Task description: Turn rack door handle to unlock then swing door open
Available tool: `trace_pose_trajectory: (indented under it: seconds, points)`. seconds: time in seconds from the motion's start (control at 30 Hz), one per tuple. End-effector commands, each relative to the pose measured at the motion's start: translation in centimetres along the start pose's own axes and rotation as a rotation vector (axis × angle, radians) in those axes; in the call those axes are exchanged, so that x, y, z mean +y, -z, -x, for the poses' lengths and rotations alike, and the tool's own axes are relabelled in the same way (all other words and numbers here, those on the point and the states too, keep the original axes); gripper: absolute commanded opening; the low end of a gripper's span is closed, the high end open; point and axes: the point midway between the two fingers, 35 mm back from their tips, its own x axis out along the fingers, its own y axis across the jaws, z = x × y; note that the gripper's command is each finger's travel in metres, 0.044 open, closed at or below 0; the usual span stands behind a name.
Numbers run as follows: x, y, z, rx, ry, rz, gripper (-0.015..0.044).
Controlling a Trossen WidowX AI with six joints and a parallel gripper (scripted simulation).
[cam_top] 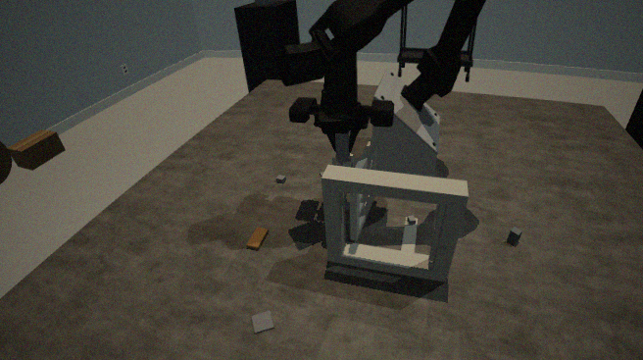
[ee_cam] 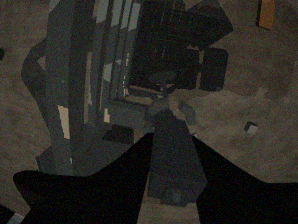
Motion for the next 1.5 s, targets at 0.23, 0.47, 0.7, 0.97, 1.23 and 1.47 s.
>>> trace_pose_trajectory:
  seconds: [0.23, 0.47, 0.7, 0.97, 1.23, 1.47]
  points:
    - [-1.2, -0.3, 0.0, 0.004, 0.001, 0.108, 0.0015]
    - [-1.2, -0.3, 0.0, 0.004, 0.001, 0.108, 0.0015]
    - [-1.2, -0.3, 0.0, 0.004, 0.001, 0.108, 0.0094]
    - [-1.2, -0.3, 0.0, 0.004, 0.001, 0.108, 0.0287]
    - [-1.2, -0.4, 1.1, 0.004, 0.002, 0.108, 0.0287]
    - [-1.3, -0.5, 2.3, 0.004, 0.003, 0.108, 0.0287]
